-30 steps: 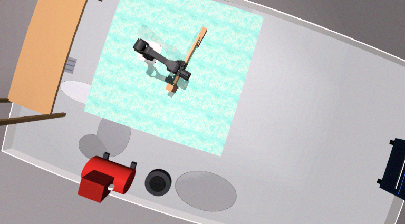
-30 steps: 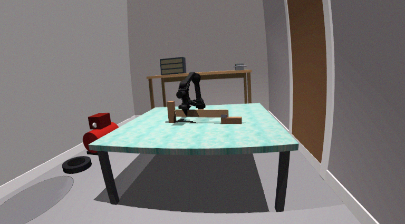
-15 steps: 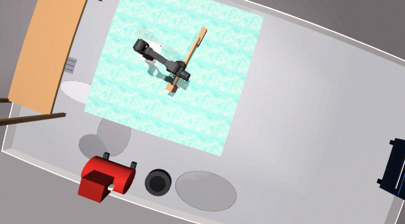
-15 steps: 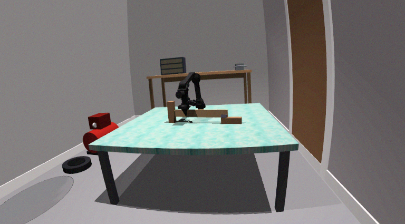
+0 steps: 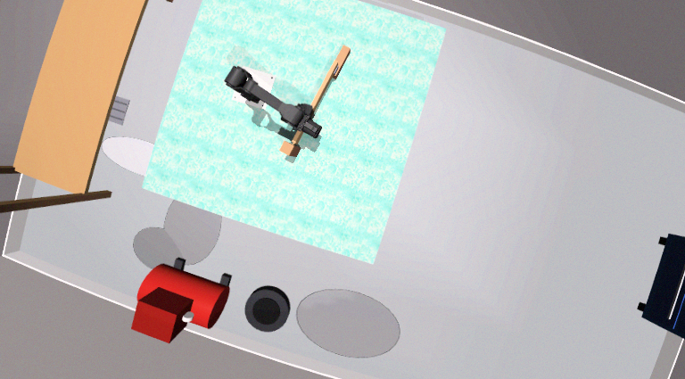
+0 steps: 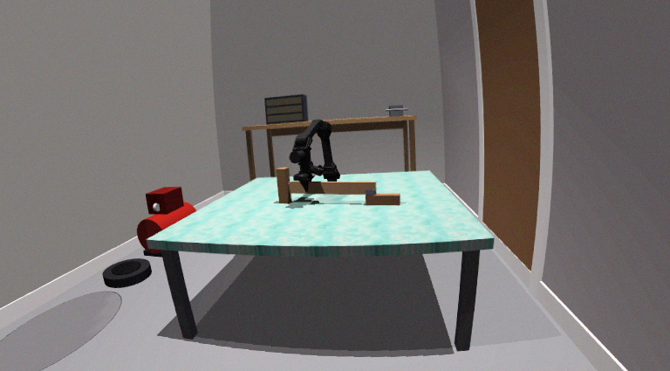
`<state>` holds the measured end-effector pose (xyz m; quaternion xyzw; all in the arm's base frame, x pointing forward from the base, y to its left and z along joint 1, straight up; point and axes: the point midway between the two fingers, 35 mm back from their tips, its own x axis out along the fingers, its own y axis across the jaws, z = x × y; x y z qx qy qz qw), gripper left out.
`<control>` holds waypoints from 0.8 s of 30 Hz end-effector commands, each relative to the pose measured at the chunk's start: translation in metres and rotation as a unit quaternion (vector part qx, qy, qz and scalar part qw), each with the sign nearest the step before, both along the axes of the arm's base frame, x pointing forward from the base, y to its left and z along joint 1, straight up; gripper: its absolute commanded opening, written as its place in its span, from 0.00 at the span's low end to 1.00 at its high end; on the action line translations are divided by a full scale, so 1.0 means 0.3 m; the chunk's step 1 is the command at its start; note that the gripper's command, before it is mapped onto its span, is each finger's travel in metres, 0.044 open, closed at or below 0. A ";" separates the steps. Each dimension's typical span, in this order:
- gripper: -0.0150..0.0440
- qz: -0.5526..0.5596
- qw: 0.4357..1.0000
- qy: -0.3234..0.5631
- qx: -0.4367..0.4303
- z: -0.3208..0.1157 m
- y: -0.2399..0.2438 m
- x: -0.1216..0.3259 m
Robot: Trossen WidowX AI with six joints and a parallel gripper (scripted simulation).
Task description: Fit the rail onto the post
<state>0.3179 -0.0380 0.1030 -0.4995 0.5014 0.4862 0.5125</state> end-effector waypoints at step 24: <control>0.25 0.001 1.000 0.000 -0.001 0.002 -0.030 0.000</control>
